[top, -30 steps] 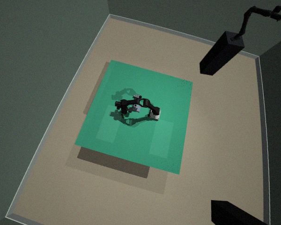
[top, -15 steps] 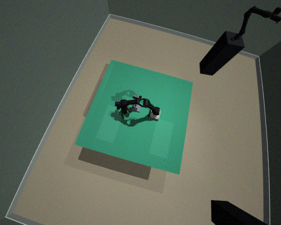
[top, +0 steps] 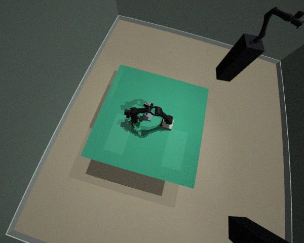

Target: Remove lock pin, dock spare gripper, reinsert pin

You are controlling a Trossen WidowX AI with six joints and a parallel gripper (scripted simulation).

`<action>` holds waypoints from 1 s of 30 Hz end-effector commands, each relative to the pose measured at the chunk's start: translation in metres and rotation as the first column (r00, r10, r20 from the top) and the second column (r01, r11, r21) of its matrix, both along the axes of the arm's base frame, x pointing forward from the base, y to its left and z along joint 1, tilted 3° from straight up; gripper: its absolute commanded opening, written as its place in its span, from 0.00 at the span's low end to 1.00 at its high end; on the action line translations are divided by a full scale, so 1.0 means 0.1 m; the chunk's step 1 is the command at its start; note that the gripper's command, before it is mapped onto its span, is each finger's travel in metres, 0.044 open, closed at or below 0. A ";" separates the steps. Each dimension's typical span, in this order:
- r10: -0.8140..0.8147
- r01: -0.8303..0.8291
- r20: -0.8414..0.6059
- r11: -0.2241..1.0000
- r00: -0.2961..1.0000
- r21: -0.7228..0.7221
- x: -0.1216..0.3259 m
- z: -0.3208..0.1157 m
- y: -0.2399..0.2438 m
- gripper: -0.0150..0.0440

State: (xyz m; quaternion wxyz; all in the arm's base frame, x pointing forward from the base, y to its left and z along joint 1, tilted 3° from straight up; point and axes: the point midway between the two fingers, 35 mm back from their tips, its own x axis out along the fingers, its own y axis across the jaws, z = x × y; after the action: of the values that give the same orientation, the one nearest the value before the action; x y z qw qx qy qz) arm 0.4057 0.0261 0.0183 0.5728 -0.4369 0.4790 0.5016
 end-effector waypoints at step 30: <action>0.000 0.000 -0.001 1.000 1.000 0.000 0.00 0.00 0.00 0.52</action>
State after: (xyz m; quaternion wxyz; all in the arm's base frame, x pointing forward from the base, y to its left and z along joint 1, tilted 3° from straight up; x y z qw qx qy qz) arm 0.4056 0.0261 0.0178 0.5726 -0.4366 0.4793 0.5018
